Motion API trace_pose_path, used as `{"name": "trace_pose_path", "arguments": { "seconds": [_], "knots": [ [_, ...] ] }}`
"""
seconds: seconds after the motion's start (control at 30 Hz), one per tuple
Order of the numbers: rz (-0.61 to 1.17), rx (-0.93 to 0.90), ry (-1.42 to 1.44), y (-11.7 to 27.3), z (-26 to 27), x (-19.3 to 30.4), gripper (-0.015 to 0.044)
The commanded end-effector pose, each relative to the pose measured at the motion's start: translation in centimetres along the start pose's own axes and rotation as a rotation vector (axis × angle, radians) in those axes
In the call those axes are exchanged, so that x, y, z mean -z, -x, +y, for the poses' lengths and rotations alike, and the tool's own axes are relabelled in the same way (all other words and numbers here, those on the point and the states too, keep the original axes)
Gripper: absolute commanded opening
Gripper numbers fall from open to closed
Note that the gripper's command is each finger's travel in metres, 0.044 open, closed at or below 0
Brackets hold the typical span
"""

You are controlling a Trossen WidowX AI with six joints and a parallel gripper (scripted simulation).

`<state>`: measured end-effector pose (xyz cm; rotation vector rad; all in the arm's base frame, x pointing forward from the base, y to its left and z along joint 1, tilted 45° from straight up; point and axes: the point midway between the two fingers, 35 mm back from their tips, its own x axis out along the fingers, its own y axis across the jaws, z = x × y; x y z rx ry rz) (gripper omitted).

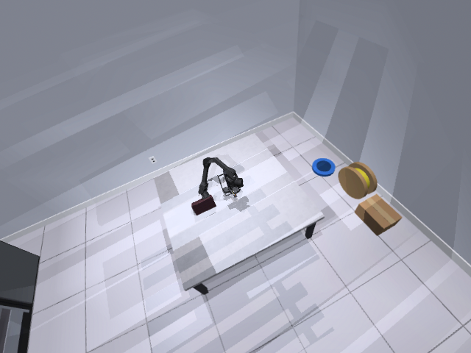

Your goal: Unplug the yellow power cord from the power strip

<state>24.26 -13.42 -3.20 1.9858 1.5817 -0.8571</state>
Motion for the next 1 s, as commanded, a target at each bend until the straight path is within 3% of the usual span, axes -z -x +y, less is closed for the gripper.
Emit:
{"name": "trace_pose_path", "arguments": {
  "seconds": [0.0,0.1,0.27,0.97],
  "knots": [
    [0.0,-0.002,-0.002,0.0,0.0,-0.1,0.0368],
    [-0.002,-0.003,-0.002,0.5,0.1,-2.1,0.044],
    [-0.004,-0.003,-0.002,1.2,-0.1,-5.9,0.044],
    [-0.004,-0.003,-0.002,1.2,-0.1,-5.9,0.044]
  ]
}}
